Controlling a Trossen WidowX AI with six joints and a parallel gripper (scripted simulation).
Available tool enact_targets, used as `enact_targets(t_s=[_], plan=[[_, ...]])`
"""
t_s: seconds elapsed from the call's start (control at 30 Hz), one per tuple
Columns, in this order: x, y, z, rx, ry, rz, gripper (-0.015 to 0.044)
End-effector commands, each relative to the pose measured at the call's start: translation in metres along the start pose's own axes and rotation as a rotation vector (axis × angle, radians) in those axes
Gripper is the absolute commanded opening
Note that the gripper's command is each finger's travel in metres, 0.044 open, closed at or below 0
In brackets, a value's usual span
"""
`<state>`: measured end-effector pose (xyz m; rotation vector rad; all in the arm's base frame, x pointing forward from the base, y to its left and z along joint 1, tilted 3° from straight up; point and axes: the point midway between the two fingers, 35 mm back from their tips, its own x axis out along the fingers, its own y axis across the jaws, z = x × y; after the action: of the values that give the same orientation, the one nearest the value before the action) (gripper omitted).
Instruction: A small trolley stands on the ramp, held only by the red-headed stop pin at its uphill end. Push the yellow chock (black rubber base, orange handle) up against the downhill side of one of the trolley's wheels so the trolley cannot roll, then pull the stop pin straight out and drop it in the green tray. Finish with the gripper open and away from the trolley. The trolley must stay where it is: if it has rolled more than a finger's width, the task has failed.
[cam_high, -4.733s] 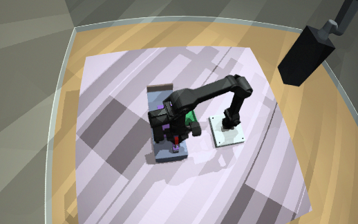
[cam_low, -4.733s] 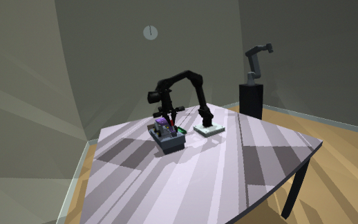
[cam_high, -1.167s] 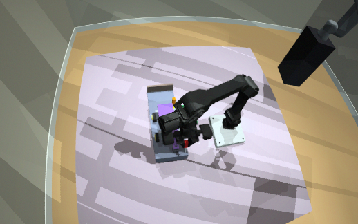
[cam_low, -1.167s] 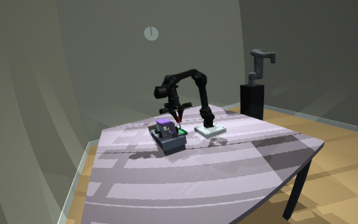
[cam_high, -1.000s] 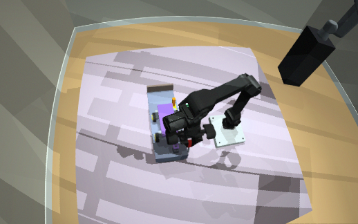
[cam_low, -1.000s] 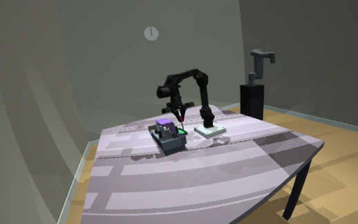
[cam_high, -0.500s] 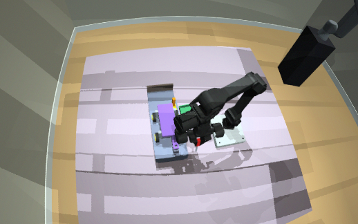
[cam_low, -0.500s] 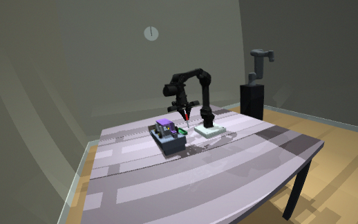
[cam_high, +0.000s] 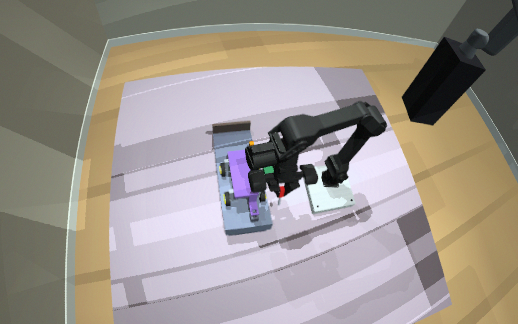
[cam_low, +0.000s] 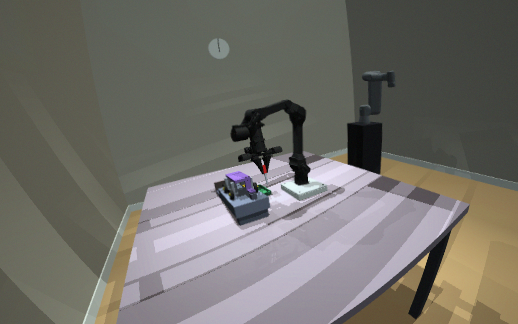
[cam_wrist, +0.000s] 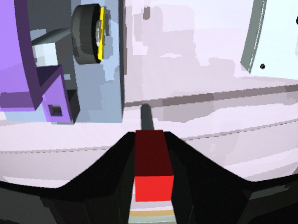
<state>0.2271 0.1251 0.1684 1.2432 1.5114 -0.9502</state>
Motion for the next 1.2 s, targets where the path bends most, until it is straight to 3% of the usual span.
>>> enact_targets(t_s=[0.0, 1.17], plan=[[-0.002, -0.001, 0.017, 0.000, 0.002, -0.002, 0.0000], [-0.018, -0.005, 0.142, 0.001, -0.010, -0.003, 0.0000]])
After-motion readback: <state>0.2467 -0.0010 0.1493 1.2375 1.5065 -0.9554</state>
